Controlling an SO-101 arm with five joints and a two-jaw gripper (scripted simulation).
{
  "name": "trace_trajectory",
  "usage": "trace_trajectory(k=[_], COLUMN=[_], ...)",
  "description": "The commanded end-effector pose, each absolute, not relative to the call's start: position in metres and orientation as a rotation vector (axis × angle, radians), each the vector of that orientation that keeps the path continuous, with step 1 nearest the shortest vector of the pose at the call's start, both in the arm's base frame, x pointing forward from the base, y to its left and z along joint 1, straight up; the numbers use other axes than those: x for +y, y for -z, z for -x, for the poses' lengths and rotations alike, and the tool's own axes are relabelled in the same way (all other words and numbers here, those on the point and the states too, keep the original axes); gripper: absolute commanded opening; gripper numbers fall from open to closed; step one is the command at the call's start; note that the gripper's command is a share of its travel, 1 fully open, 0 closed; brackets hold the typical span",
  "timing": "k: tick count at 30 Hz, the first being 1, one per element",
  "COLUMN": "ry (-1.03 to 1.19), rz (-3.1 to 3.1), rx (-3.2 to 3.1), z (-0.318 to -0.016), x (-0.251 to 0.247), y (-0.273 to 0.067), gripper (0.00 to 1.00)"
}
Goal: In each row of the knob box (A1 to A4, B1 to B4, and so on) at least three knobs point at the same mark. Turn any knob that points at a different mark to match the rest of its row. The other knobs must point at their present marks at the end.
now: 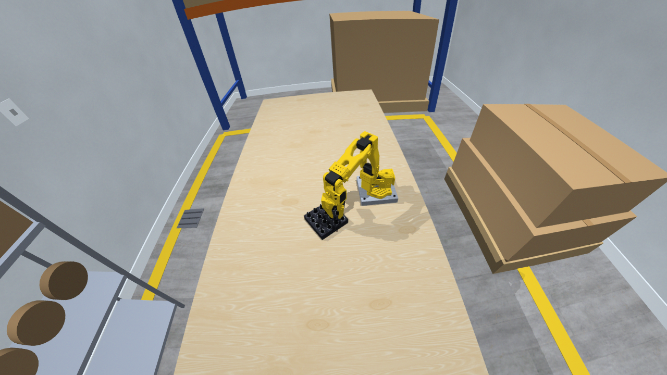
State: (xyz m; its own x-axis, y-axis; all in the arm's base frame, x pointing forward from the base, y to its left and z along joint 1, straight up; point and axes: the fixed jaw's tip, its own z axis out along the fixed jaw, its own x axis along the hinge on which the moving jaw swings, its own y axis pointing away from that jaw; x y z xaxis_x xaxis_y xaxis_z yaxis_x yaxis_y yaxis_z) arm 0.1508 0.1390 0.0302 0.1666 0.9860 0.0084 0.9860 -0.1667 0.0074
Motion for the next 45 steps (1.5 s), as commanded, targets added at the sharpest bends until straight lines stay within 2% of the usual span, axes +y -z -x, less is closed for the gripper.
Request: trace_trajectory(k=[1,22,45], ry=[0.002,0.002,0.002], rz=[-2.392,-2.392,-2.392], rx=[2.036,2.036,2.036], z=[-0.149,-0.150,-0.149], x=[0.140,0.140,0.140], y=[-0.029,-0.026,-0.006], gripper=[0.10,0.10,0.10])
